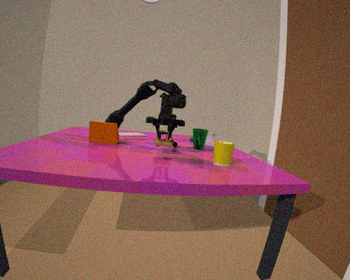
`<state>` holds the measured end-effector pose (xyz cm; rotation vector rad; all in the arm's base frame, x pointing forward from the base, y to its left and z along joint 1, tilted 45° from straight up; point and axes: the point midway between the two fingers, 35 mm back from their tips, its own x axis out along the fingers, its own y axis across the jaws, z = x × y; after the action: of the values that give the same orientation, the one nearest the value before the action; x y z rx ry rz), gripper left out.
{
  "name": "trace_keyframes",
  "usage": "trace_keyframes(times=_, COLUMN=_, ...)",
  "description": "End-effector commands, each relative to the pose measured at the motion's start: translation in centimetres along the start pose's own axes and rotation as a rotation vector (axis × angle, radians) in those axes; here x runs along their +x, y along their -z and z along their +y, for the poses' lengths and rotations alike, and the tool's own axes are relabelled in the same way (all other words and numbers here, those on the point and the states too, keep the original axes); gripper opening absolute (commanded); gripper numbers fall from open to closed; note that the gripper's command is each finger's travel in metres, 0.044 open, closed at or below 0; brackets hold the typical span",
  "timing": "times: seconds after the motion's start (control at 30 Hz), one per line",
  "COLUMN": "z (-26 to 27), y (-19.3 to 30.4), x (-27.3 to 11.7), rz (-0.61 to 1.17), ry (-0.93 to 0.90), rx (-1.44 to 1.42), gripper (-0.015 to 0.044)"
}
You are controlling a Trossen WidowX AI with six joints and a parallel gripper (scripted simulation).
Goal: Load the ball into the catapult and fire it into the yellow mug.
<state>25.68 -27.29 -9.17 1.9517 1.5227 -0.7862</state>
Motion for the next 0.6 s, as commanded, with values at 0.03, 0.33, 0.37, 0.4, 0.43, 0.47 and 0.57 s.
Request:
trace_keyframes(times=0.03, z=0.21, y=0.01, x=-1.00, rz=-0.014, ry=-0.009, rx=-0.089, gripper=0.0000)
trace_keyframes(times=0.33, z=0.31, y=0.00, x=-0.91, rz=-0.014, ry=-0.008, rx=-0.400, gripper=0.0000)
trace_keyframes(times=0.37, z=0.35, y=0.01, x=-0.90, rz=-0.014, ry=-0.008, rx=-0.435, gripper=0.0000)
trace_keyframes(times=0.4, z=0.38, y=0.01, x=-0.90, rz=-0.014, ry=-0.008, rx=-0.469, gripper=0.0000)
trace_keyframes(times=0.43, z=0.44, y=0.03, x=-0.89, rz=-0.014, ry=-0.008, rx=-0.504, gripper=0.0000)
trace_keyframes(times=0.47, z=0.49, y=0.04, x=-0.88, rz=-0.014, ry=-0.008, rx=-0.538, gripper=0.0000)
trace_keyframes(times=0.57, z=0.70, y=0.09, x=-0.85, rz=-0.014, ry=-0.008, rx=-0.642, gripper=0.0000)
